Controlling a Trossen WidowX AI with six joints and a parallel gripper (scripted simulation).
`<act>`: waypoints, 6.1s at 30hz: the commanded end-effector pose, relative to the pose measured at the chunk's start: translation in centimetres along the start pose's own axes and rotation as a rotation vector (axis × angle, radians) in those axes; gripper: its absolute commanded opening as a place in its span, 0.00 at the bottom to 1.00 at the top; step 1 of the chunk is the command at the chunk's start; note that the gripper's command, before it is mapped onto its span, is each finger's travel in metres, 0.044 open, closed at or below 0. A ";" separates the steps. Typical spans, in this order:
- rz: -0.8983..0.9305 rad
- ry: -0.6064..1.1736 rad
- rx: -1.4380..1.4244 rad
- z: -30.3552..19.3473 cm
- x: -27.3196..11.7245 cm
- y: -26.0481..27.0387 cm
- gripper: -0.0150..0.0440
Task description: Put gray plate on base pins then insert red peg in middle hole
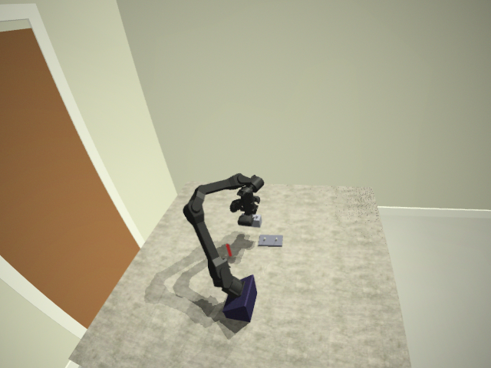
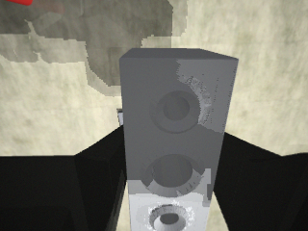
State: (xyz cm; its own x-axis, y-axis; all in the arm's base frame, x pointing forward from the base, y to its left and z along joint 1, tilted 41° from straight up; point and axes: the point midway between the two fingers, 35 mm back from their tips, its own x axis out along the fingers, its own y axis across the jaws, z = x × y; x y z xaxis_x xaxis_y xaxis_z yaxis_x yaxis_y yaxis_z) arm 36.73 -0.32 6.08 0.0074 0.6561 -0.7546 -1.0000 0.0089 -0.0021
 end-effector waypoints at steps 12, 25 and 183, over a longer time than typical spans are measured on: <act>0.005 0.005 -0.048 -4.5 2.4 0.0 0.25; 0.005 0.004 -0.098 -8.2 4.6 0.5 0.25; 0.008 0.017 2.662 9.1 -3.1 13.1 1.00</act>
State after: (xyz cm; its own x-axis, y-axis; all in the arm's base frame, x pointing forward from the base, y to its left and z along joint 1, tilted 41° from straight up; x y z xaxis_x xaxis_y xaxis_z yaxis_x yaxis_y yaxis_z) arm 26.88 2.24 13.60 0.0166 0.6419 -0.7666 0.5941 0.6103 0.5240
